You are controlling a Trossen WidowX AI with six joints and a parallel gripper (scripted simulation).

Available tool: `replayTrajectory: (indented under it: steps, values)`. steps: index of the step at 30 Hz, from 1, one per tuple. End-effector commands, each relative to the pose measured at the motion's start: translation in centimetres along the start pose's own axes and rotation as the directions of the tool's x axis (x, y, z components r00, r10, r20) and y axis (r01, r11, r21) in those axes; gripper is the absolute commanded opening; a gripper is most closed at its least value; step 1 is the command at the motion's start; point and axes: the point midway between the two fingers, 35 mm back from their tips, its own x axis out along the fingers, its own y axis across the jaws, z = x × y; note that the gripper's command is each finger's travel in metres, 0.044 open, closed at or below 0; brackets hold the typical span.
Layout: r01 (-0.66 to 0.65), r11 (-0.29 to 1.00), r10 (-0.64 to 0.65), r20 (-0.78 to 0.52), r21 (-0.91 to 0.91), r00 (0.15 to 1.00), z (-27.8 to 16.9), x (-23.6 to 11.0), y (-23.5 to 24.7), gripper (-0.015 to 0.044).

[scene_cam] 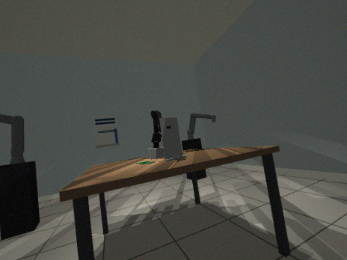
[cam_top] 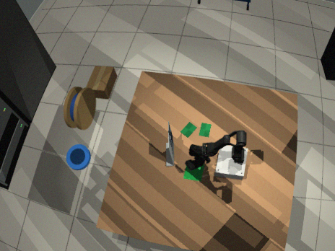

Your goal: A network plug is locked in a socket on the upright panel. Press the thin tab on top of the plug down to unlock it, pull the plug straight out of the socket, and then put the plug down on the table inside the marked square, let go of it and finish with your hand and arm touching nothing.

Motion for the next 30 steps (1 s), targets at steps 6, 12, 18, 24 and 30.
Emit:
replayTrajectory:
  steps: [6,12,18,24,30]
  values:
    - [0.013,1.000,-0.013,-0.004,0.005,1.000,-0.1,1.0,-1.0,0.0000]
    - [0.013,1.000,-0.013,-0.004,0.005,1.000,-0.2,1.5,-1.4,0.0000]
    - [0.013,1.000,-0.013,-0.004,0.005,1.000,-0.2,1.9,-1.8,0.0000]
    - [0.013,1.000,-0.013,-0.004,0.005,1.000,-0.2,2.4,-2.2,0.0000]
    - [0.013,1.000,-0.013,-0.004,0.005,1.000,-0.3,2.8,-2.6,0.0000]
